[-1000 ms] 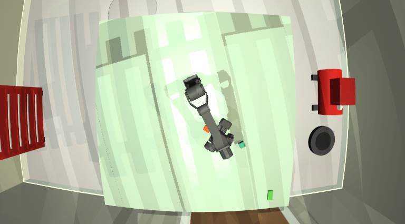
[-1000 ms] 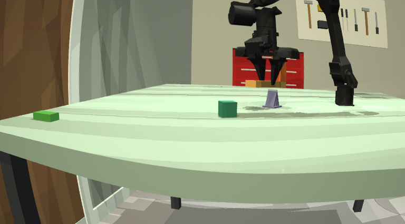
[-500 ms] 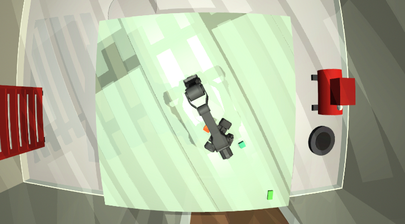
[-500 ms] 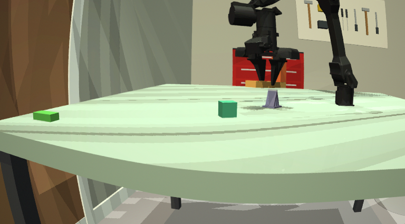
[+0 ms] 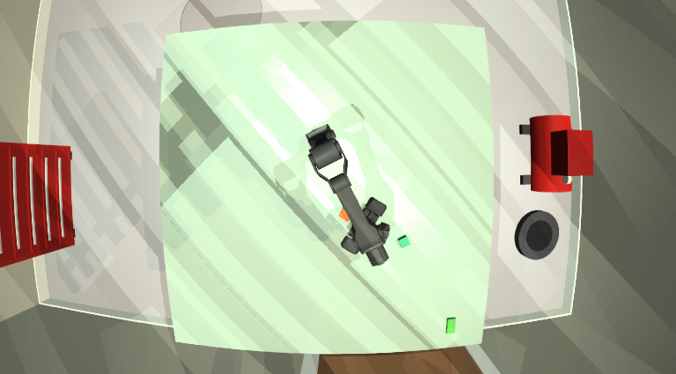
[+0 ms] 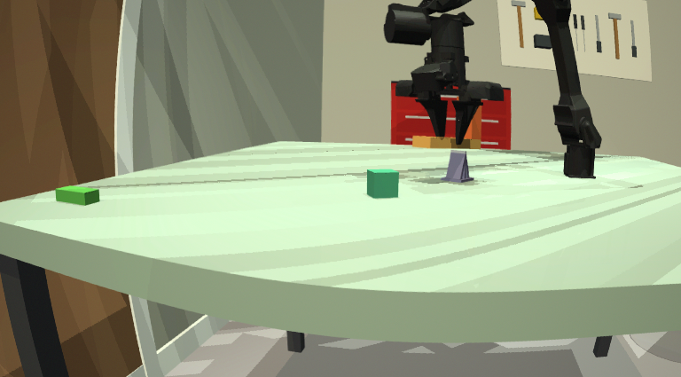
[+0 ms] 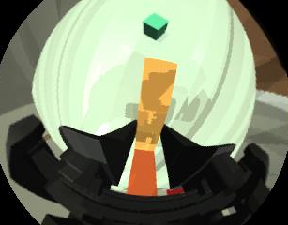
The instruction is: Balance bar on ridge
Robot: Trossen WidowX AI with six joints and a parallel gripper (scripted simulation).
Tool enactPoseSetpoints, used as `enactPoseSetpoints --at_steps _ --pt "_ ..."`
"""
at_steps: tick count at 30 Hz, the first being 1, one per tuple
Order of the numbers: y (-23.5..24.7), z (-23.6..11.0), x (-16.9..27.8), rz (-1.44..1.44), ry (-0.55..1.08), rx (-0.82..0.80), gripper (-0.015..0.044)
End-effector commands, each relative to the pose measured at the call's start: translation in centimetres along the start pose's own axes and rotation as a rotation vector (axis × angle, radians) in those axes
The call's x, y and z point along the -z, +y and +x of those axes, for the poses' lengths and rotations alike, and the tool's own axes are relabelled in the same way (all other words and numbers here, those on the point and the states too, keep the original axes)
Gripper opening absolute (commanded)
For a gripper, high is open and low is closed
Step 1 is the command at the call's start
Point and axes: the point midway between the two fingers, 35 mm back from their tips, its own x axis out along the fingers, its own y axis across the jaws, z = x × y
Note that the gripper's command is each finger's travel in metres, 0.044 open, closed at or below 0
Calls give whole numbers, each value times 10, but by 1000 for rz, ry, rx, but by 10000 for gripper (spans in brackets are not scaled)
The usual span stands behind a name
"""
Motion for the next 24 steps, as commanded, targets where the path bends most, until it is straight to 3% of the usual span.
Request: enactPoseSetpoints --at_steps 1,24 --pt "0 1 0 1 -2 0 0" --pt "0 2 0 1 -2 0 0"
